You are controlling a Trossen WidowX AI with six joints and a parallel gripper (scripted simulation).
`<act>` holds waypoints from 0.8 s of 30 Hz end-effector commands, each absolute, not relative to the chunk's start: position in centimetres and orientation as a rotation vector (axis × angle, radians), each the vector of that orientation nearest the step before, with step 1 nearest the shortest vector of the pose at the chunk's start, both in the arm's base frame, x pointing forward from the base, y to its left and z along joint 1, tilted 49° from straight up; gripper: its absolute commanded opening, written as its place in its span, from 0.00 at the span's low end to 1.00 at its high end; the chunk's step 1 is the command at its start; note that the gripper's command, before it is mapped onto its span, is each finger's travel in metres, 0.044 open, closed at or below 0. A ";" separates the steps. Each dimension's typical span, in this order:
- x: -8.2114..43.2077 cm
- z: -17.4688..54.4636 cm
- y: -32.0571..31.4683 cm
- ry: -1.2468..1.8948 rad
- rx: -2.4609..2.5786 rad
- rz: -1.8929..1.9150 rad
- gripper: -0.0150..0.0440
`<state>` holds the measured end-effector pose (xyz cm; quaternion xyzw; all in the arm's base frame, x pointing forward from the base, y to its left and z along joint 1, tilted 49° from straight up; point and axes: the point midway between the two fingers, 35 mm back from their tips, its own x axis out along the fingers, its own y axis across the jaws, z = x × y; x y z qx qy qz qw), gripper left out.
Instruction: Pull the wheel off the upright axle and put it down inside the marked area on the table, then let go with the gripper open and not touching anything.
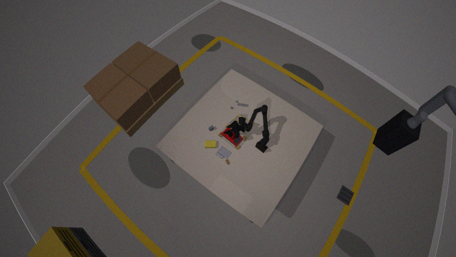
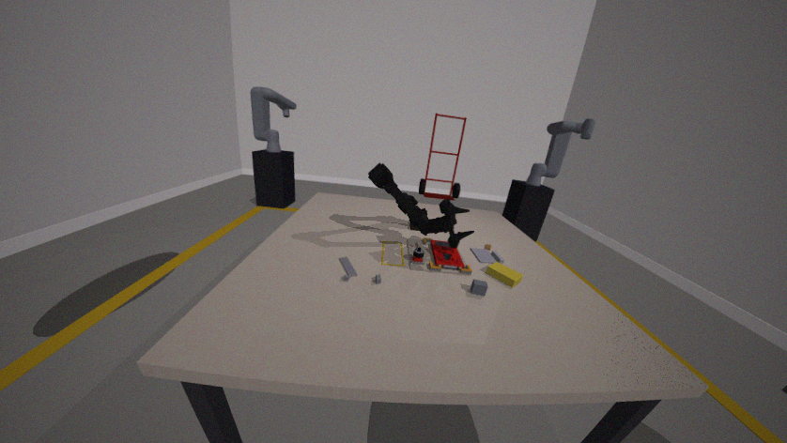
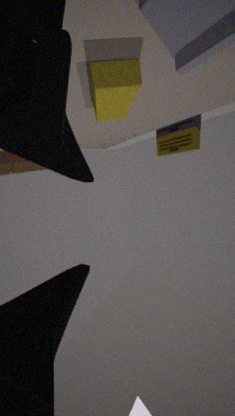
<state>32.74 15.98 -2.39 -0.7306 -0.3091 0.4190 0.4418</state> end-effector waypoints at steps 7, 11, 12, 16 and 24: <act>35.0 -4.4 15.7 -0.366 -1.531 1.137 0.76; 36.3 -5.7 15.4 -0.081 -1.323 1.150 0.76; 36.6 -6.0 15.3 -0.010 -1.271 1.146 0.76; 37.6 -7.2 14.9 0.264 -1.065 1.102 0.76; 38.9 -8.8 13.8 0.747 -0.680 0.890 0.76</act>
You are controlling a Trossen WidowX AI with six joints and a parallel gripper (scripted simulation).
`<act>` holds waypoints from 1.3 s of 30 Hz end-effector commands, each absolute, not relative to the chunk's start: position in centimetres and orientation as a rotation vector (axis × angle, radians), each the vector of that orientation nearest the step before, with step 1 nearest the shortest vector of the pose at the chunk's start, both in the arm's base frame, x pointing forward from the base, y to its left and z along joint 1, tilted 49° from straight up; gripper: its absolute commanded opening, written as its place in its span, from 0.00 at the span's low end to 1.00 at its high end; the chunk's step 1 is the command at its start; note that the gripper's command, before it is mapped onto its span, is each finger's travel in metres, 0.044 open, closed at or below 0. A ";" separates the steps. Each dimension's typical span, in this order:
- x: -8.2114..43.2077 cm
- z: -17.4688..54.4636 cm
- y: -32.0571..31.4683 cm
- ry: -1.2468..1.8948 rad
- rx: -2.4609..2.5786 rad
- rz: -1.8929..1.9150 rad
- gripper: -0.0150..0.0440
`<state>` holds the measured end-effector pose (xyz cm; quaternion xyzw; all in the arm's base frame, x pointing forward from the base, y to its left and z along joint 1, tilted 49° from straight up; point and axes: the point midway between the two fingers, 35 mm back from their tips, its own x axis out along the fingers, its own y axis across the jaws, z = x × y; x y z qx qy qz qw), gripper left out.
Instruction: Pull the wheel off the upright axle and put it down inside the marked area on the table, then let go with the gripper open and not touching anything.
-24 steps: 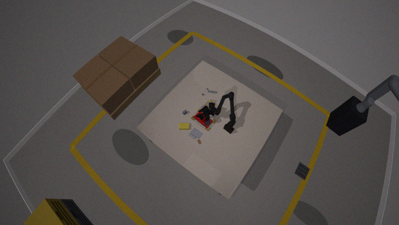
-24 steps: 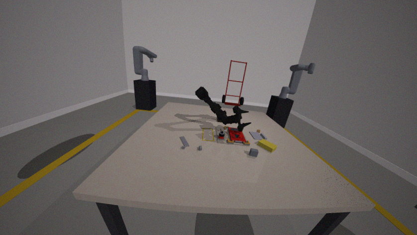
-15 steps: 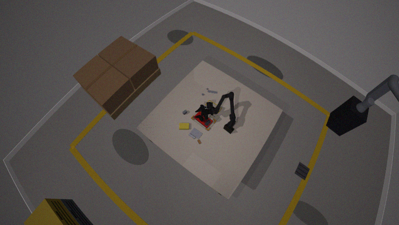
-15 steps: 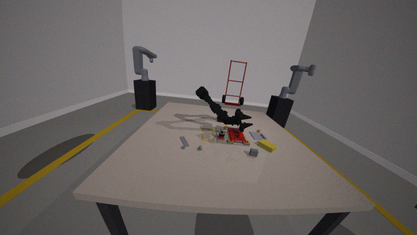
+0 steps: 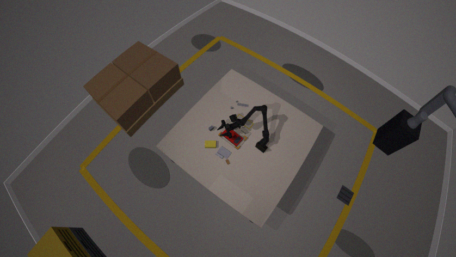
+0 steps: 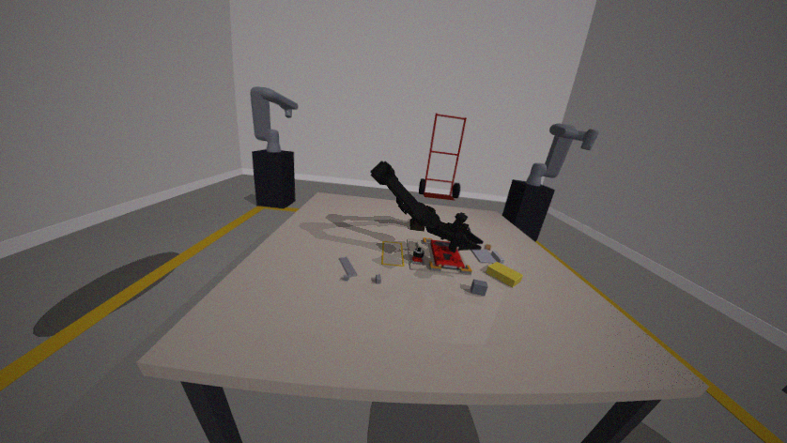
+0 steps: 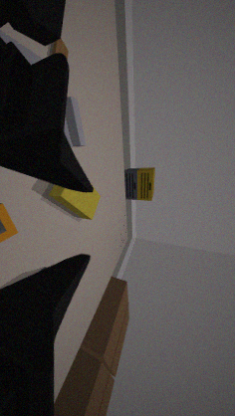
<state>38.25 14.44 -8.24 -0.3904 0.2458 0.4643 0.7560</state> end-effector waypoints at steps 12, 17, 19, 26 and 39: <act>39.1 -9.0 11.6 1.250 -0.192 0.319 0.76; 38.8 -8.1 10.5 1.358 -0.027 0.016 0.76; 38.6 -7.7 10.0 1.382 0.033 -0.110 0.76; 38.0 -5.3 8.3 1.371 0.212 -0.558 0.76; 36.8 1.9 5.3 0.982 0.445 -1.267 0.76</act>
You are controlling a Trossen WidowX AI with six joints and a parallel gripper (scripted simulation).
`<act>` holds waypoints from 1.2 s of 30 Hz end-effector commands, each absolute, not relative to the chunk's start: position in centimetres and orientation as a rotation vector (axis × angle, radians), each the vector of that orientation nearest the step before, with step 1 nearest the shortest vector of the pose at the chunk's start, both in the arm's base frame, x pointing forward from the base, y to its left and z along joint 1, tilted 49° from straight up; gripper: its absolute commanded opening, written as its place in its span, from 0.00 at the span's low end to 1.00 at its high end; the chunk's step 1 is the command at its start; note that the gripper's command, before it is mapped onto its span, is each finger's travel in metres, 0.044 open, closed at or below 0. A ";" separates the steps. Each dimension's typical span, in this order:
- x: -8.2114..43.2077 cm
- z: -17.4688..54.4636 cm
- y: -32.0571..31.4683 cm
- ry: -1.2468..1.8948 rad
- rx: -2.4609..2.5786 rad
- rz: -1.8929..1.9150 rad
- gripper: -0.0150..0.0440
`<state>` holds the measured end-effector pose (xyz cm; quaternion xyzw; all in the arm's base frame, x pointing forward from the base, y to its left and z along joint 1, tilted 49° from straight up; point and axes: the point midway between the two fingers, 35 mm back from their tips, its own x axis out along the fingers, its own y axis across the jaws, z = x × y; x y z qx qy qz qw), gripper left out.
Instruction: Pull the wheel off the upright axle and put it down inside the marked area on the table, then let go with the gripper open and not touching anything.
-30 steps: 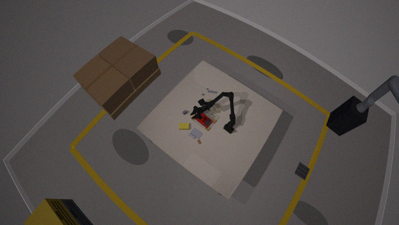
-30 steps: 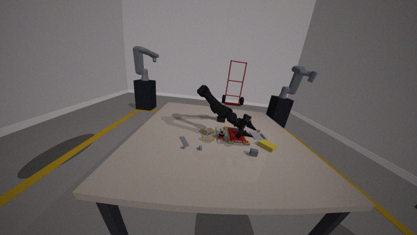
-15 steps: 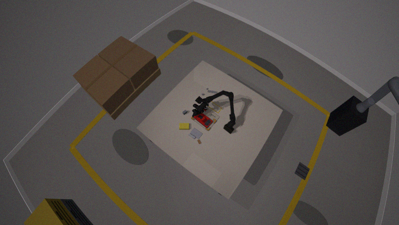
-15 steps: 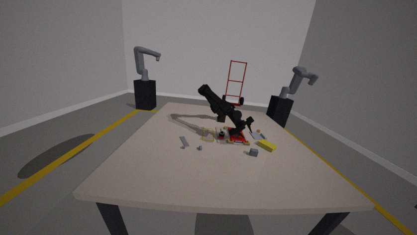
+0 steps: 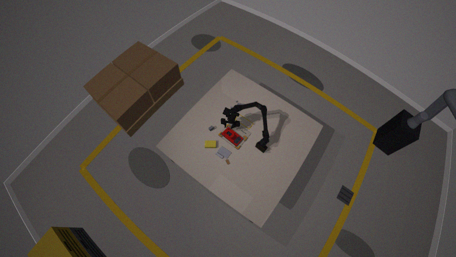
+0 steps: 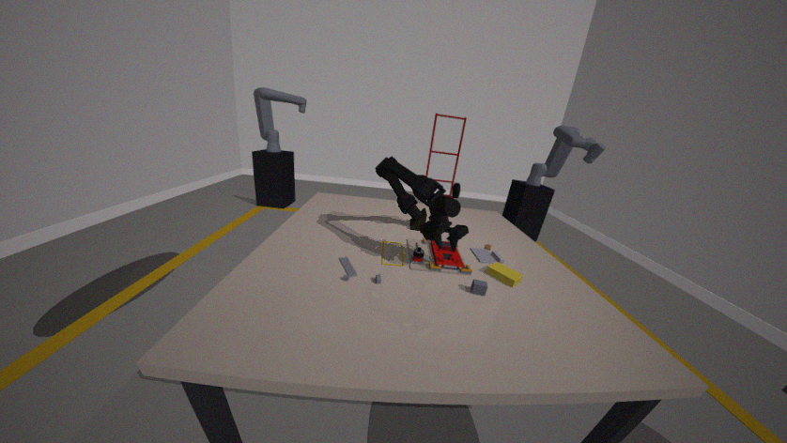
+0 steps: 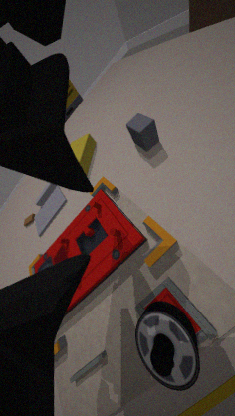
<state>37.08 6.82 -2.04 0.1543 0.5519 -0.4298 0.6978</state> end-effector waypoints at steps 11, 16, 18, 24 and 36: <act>36.4 7.3 4.0 0.598 0.548 -1.508 0.76; 36.4 7.3 4.0 0.598 0.548 -1.508 0.76; 36.4 7.3 4.0 0.598 0.548 -1.508 0.76; 36.0 7.0 3.9 0.598 0.548 -1.508 0.76; 36.0 3.6 0.1 0.597 0.549 -1.507 0.76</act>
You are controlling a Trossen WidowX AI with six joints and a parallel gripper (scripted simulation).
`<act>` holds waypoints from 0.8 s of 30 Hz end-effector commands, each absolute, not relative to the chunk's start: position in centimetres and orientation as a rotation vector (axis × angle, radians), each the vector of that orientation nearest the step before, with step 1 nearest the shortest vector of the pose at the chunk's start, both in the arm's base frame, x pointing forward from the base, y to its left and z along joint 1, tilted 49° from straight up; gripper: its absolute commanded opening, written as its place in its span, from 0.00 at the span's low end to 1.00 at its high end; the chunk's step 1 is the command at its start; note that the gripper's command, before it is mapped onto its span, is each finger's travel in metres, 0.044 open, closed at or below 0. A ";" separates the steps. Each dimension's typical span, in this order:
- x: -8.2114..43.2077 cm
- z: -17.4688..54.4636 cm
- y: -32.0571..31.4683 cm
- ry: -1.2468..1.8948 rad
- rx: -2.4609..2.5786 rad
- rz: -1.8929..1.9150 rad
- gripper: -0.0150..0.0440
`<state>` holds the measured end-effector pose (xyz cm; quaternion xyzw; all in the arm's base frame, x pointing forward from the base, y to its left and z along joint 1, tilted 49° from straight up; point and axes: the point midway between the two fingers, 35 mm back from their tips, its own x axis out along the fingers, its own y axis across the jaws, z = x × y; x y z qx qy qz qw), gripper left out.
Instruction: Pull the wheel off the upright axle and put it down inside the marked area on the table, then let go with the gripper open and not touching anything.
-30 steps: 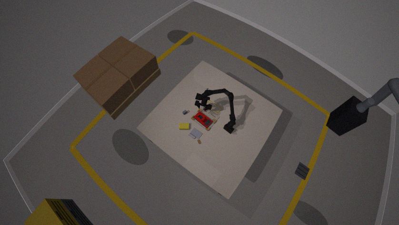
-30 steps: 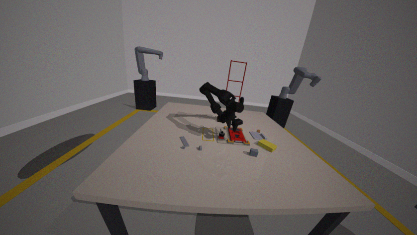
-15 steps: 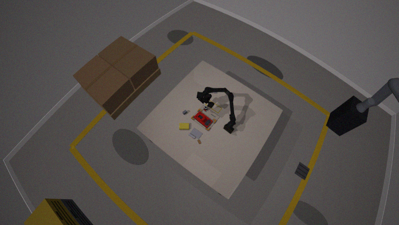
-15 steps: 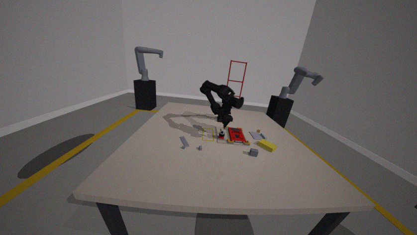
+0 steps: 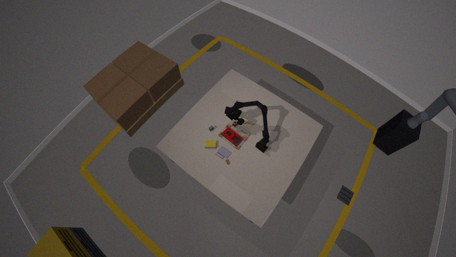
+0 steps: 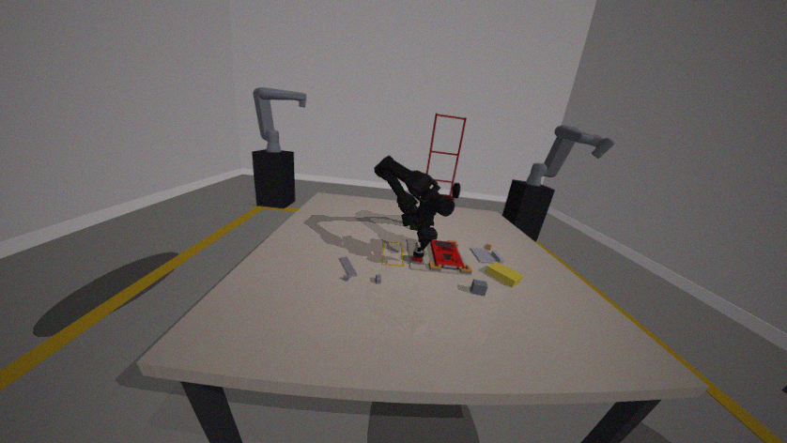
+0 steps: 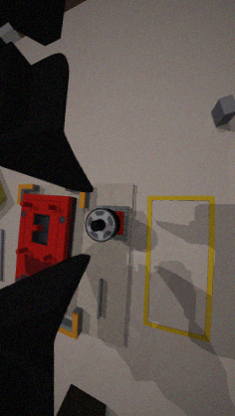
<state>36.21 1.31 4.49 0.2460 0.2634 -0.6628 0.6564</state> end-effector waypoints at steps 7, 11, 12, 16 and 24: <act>35.8 2.3 -1.6 0.595 0.547 -1.508 0.76; 35.9 2.5 -1.3 0.595 0.554 -1.511 0.63; 35.9 2.5 -1.3 0.595 0.554 -1.511 0.58; 35.9 2.5 -1.3 0.595 0.554 -1.511 0.54; 35.9 2.6 -1.2 0.595 0.554 -1.511 0.32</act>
